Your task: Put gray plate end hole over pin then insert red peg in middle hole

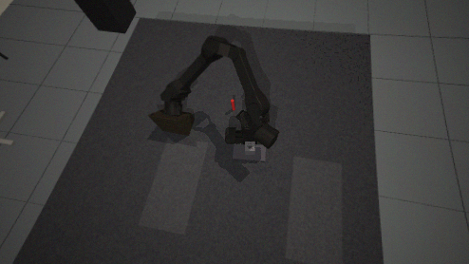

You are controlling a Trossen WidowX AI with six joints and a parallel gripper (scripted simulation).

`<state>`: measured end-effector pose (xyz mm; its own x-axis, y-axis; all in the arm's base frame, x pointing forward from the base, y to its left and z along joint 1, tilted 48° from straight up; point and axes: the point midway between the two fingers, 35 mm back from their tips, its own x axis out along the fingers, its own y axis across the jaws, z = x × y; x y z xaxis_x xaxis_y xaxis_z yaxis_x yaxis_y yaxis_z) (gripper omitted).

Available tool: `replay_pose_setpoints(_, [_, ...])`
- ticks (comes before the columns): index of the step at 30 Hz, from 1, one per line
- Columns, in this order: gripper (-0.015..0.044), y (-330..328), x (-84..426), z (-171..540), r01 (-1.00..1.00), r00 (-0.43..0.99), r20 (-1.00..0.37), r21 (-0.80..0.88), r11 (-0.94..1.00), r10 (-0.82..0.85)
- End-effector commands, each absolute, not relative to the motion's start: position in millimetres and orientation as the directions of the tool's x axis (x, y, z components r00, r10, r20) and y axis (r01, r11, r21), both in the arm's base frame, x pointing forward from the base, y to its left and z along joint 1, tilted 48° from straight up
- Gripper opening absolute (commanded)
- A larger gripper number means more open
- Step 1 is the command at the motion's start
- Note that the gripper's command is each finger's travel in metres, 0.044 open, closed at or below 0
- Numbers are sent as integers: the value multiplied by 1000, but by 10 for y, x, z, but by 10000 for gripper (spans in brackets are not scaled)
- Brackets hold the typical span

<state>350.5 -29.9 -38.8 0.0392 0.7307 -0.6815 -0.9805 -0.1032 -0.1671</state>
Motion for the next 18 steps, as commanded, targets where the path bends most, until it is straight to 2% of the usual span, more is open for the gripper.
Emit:
replay_pose_setpoints(1, [0, -242, 3489, -442, -982, 34, -679, -158, -100, 733])
replay_pose_setpoints(18, [0, -83, 3497, -588, -982, 34, -679, -158, -100, 734])
